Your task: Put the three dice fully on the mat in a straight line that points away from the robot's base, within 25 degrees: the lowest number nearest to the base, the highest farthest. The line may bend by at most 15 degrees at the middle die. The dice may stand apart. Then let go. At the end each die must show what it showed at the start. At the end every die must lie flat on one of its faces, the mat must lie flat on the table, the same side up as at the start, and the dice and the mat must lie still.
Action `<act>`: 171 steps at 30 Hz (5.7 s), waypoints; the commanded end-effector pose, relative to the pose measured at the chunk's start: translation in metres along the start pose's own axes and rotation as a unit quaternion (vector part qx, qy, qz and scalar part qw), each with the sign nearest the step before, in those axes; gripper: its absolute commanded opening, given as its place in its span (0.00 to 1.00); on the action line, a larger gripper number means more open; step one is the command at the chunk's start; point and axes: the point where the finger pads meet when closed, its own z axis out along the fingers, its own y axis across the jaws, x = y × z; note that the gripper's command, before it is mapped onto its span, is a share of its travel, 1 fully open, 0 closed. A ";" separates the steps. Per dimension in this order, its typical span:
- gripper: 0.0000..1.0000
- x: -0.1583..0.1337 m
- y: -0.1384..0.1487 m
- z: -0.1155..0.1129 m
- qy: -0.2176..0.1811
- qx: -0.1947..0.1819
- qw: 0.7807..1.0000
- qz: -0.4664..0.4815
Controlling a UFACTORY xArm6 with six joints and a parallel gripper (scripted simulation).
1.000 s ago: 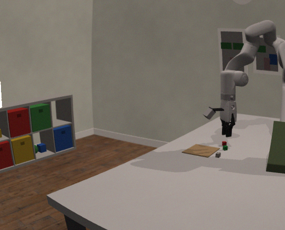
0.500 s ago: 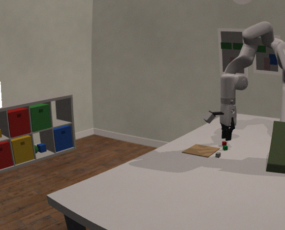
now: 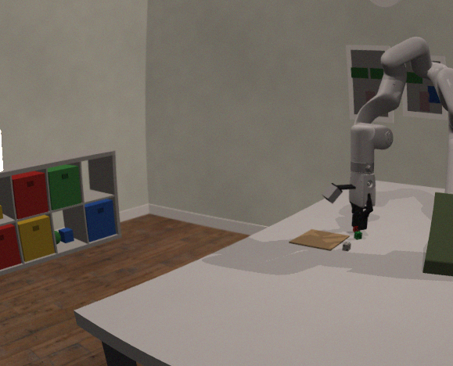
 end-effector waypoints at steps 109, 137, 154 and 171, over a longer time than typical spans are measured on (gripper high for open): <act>0.36 0.002 0.002 0.009 0.001 -0.001 1.000 0.000; 0.36 0.002 0.002 0.032 0.001 -0.001 1.000 0.000; 0.36 0.002 0.002 0.032 0.001 -0.001 1.000 0.000; 0.15 0.002 0.002 0.032 0.001 -0.001 1.000 0.000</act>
